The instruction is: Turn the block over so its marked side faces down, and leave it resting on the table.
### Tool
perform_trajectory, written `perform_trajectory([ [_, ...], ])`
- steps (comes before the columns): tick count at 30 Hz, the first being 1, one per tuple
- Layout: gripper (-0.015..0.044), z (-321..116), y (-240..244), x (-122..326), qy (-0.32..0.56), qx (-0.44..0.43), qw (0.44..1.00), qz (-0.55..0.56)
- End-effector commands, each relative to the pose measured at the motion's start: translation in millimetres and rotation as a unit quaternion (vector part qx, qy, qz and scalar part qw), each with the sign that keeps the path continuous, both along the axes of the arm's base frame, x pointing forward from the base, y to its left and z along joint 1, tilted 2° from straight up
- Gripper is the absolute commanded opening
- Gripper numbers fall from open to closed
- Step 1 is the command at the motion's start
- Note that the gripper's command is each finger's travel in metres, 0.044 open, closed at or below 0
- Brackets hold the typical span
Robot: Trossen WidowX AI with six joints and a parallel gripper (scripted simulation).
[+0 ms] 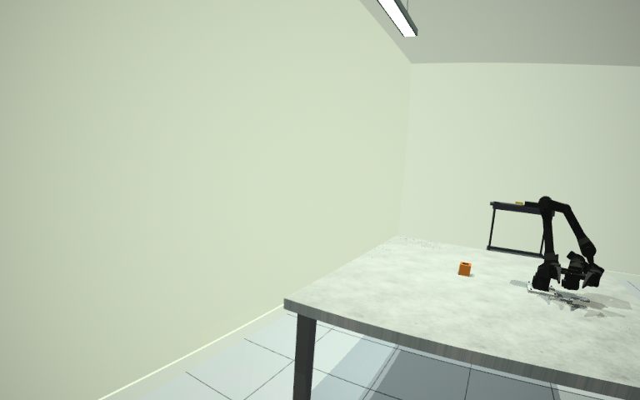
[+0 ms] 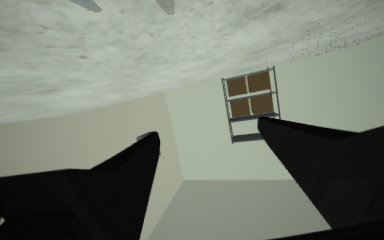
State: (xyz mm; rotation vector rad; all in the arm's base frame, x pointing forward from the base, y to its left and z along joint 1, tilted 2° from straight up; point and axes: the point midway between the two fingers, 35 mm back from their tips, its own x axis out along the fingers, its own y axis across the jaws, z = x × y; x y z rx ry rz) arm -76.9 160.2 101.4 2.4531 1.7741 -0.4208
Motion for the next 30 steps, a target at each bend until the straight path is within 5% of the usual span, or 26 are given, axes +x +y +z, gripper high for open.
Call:
perform_trajectory([
  [1, 0.0426, 0, 1, 1, 0.002, -0.001, 1.0, -0.005],
  [15, 0.044, -7, 33, 75, 0.16, -0.04, 0.9, -0.404],
  [30, 0.044, -4, 42, 177, 0.332, 0.046, 0.581, -0.741],
])
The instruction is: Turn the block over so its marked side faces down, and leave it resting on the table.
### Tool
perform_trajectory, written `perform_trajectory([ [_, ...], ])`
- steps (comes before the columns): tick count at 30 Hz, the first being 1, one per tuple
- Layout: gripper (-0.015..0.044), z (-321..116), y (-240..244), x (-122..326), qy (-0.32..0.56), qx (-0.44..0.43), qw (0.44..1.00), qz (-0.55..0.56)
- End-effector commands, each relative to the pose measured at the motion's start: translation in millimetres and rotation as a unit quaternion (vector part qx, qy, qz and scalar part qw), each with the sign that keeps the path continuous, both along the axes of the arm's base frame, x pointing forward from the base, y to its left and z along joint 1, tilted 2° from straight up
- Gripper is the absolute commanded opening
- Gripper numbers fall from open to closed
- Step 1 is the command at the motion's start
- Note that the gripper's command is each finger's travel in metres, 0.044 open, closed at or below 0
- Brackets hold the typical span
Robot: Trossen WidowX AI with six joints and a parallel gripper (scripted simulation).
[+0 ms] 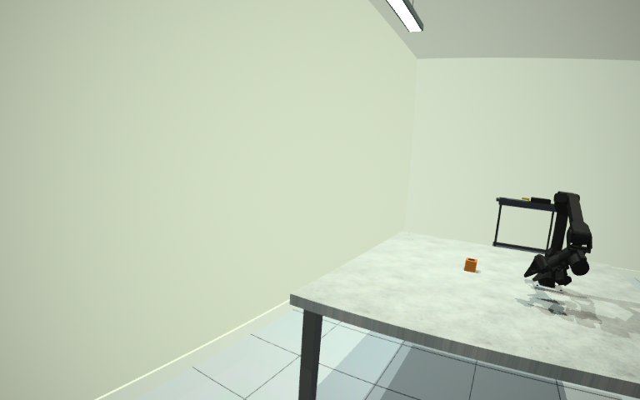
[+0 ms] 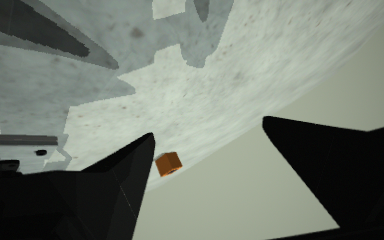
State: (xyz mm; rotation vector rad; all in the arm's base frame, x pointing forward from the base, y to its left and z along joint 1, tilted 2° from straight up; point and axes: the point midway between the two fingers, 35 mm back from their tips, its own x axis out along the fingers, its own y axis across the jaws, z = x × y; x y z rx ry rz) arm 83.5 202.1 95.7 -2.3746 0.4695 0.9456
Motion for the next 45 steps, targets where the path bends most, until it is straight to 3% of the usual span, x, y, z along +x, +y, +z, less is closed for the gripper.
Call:
perform_trajectory([
  [1, 0.044, 2, -1, 24, 0.029, 0.028, 0.994, -0.105],
  [9, 0.044, 6, -19, 90, 0.08, 0.101, 0.927, -0.352],
  [17, 0.044, 11, -66, 157, 0.081, 0.193, 0.79, -0.576],
  [24, 0.044, 20, -121, 207, 0.091, 0.262, 0.632, -0.724],
  [35, 0.044, 39, -246, 257, 0.071, 0.37, 0.325, -0.867],
  [41, 0.044, 39, -254, 258, 0.068, 0.377, 0.305, -0.872],
  [45, 0.044, 8, -253, 258, 0.068, 0.377, 0.305, -0.872],
])
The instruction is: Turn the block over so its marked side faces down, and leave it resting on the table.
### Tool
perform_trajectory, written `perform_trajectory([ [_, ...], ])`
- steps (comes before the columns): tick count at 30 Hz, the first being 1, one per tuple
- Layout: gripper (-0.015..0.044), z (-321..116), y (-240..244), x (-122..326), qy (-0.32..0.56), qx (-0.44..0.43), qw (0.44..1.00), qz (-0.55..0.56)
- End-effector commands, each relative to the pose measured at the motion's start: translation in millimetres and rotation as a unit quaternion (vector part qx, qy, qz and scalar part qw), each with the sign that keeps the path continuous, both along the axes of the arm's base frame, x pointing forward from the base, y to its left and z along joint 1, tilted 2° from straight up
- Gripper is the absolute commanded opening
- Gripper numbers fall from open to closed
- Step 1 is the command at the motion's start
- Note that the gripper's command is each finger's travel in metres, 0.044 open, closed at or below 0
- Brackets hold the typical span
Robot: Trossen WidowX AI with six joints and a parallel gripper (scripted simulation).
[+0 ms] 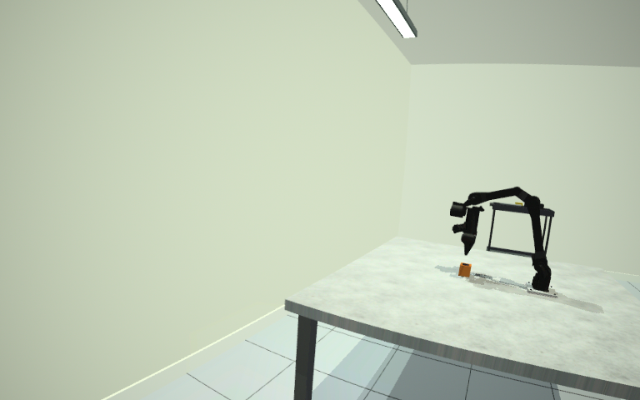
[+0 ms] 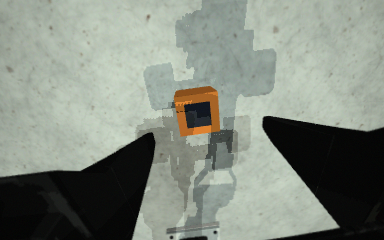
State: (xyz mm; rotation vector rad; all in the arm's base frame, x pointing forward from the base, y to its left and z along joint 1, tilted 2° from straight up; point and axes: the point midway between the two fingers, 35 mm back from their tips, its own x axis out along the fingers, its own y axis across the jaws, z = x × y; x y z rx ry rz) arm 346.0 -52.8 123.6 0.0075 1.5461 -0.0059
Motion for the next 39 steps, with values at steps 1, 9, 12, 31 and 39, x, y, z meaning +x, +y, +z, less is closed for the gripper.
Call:
perform_trajectory([
  [1, 0.044, -22, 2, -4, 0.012, 0.005, 1.0, -0.002],
  [9, 0.044, -37, 3, -4, 0.012, 0.005, 1.0, -0.002],
  [12, 0.044, -39, 3, -4, 0.012, 0.005, 1.0, -0.002],
  [31, 0.044, -70, 3, -4, 0.012, 0.005, 1.0, -0.002],
  [39, 0.0335, -74, 3, -4, 0.012, 0.005, 1.0, -0.002],
])
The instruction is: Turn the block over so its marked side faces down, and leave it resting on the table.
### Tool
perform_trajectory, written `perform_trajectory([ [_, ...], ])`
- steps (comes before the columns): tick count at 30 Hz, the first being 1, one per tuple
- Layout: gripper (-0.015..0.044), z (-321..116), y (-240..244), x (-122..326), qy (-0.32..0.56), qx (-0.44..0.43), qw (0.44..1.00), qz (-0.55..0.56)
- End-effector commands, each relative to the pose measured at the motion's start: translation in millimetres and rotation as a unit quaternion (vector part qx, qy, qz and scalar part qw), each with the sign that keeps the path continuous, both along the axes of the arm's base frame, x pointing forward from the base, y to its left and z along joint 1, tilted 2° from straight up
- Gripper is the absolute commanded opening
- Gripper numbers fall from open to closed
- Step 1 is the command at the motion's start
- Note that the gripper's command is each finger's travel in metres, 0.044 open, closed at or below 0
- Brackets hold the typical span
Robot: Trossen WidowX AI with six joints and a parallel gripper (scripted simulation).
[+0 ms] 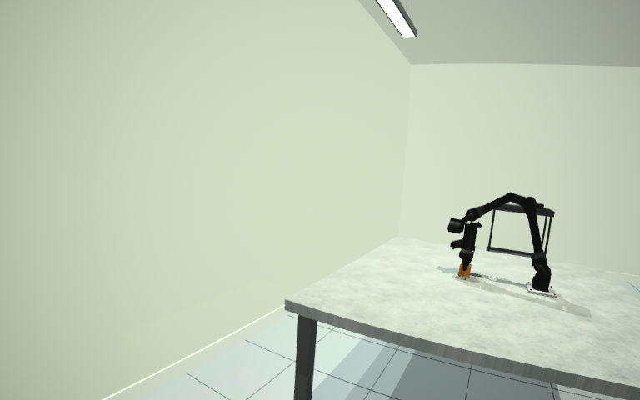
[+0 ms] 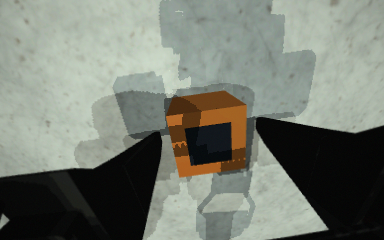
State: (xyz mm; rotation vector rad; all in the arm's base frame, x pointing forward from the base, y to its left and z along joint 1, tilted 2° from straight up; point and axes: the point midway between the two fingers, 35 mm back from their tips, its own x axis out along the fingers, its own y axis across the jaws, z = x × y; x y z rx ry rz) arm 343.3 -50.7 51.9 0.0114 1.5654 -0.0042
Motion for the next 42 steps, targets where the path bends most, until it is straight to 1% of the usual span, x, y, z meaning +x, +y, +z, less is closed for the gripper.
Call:
perform_trajectory([
  [1, 0.0309, -2, 1, -2, 0.003, 0.003, 1.0, -0.002],
  [3, 0.0256, -2, 1, -2, 0.003, 0.003, 1.0, -0.002],
  [23, 0.0123, -2, 1, -2, 0.003, 0.003, 1.0, -0.002],
  [27, 0.0018, 13, 1, -1, 0.003, 0.003, 1.0, -0.002],
  [28, 0.0, 19, 1, -1, 0.003, 0.003, 1.0, -0.002],
  [30, 0.0, 27, 1, -2, 0.003, 0.003, 1.0, -0.002],
  [35, 0.0, 28, 1, -2, 0.001, 0.003, 1.0, -0.002],
  [42, 0.0, 25, 0, 0, -0.048, 0.003, 0.999, -0.004],
])
